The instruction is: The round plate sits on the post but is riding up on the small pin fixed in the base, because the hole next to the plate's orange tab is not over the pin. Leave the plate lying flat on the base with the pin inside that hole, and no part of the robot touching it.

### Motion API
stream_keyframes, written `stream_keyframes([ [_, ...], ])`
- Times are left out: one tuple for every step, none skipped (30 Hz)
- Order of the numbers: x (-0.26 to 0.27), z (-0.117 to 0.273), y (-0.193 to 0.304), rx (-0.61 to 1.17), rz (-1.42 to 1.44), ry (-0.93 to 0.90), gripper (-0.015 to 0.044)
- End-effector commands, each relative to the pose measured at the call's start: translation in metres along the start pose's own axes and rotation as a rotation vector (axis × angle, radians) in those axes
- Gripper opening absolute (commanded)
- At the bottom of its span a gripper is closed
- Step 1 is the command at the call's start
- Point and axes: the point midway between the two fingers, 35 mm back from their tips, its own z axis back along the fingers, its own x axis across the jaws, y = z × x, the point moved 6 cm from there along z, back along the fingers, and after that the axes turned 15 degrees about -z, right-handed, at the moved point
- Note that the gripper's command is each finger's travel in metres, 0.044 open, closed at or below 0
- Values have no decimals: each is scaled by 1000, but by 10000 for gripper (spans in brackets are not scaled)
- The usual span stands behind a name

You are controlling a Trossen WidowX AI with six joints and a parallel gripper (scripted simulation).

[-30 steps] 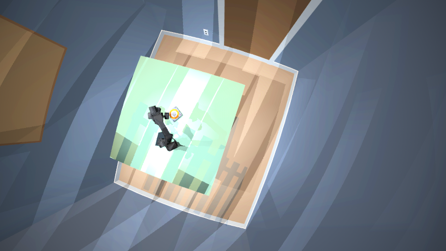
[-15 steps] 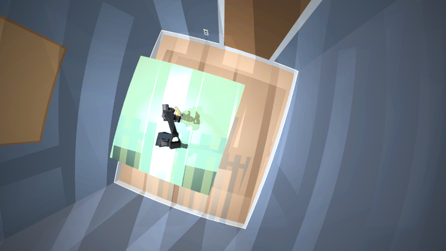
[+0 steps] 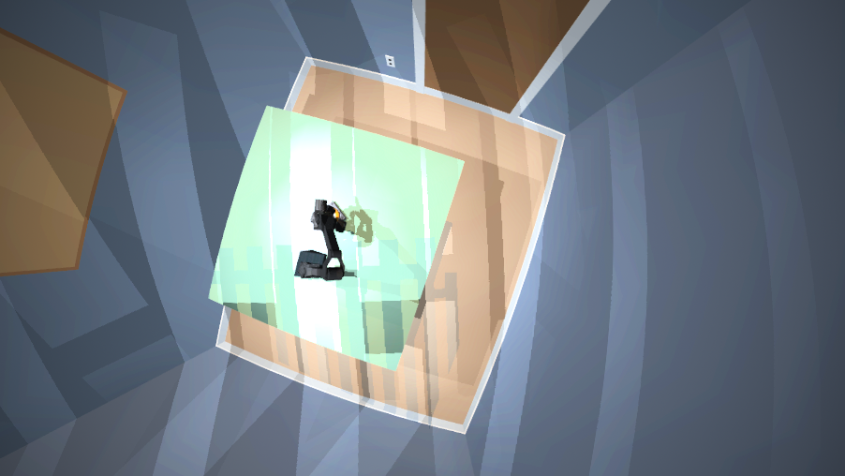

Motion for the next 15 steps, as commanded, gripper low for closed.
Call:
stream_keyframes([
  [1, -3, 4, 1, 6, 6, 0],
  [1, -3, 5, 1, 6, 6, 0],
  [2, -3, 7, 1, 6, 6, 0],
  [2, -3, 8, 2, 6, 6, 0],
  [3, -3, 10, 2, 6, 6, 0],
  [4, -3, 12, 2, 6, 6, 0],
  [5, -3, 13, 2, 6, 6, 0],
  [6, -3, 15, 2, 6, 6, 0],
  [6, -3, 16, 2, 6, 6, 0],
  [7, -3, 18, 2, 6, 6, 0],
  [8, -3, 19, 2, 6, 6, 0],
  [9, -3, 20, 2, 6, 6, 0],
  [10, -3, 20, 2, 6, 6, 0],
  [11, -3, 21, 2, 6, 6, 0],
  [11, -3, 21, 2, 6, 6, 0],
])
